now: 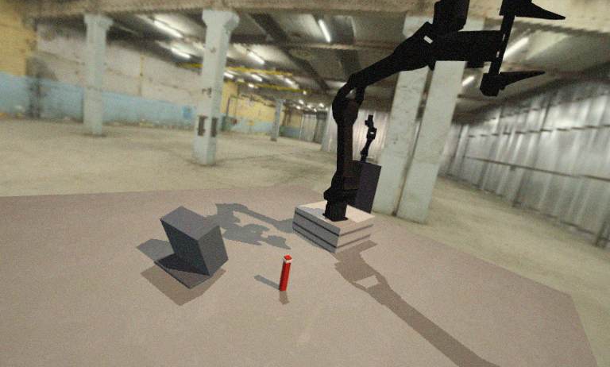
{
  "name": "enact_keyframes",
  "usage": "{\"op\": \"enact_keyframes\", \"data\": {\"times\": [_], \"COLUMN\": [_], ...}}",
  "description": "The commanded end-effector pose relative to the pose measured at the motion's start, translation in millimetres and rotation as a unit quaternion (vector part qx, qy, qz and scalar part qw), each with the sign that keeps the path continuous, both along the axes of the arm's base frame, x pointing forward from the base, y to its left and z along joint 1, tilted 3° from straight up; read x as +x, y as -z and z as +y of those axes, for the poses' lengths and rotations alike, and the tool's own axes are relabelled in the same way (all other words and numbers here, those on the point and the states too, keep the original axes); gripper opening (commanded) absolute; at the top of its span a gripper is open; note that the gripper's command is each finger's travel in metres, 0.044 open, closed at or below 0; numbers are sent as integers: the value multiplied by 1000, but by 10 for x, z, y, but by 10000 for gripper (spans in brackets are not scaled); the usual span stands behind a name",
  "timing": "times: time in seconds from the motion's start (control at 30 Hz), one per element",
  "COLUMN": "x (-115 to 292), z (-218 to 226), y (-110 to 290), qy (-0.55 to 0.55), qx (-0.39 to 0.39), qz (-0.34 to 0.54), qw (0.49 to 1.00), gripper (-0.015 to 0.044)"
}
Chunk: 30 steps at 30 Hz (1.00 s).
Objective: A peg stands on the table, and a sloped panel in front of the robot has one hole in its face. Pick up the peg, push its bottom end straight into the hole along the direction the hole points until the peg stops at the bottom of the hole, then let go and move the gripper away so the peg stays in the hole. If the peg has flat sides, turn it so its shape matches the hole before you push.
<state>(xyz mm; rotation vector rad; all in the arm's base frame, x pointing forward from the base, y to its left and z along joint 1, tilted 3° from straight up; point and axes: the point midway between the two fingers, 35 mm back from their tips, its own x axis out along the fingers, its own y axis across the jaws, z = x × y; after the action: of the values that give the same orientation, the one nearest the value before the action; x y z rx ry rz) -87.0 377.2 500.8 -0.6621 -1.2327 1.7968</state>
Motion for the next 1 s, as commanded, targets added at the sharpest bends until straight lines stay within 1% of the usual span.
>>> {"op": "enact_keyframes", "data": {"times": [0.0,0.27,0.5,0.73,0.97], "x": [208,682,1092,1524,1951], "z": [159,365,448,451,364], "y": [249,698,1081,1495,1919], "qy": [36,115,184,260,336], "qx": [-56,-154,-226,-291,-345], "qz": [30,102,169,241,314], "qw": [997,976,941,889,818], "gripper": [440,440,440,440,440]}}
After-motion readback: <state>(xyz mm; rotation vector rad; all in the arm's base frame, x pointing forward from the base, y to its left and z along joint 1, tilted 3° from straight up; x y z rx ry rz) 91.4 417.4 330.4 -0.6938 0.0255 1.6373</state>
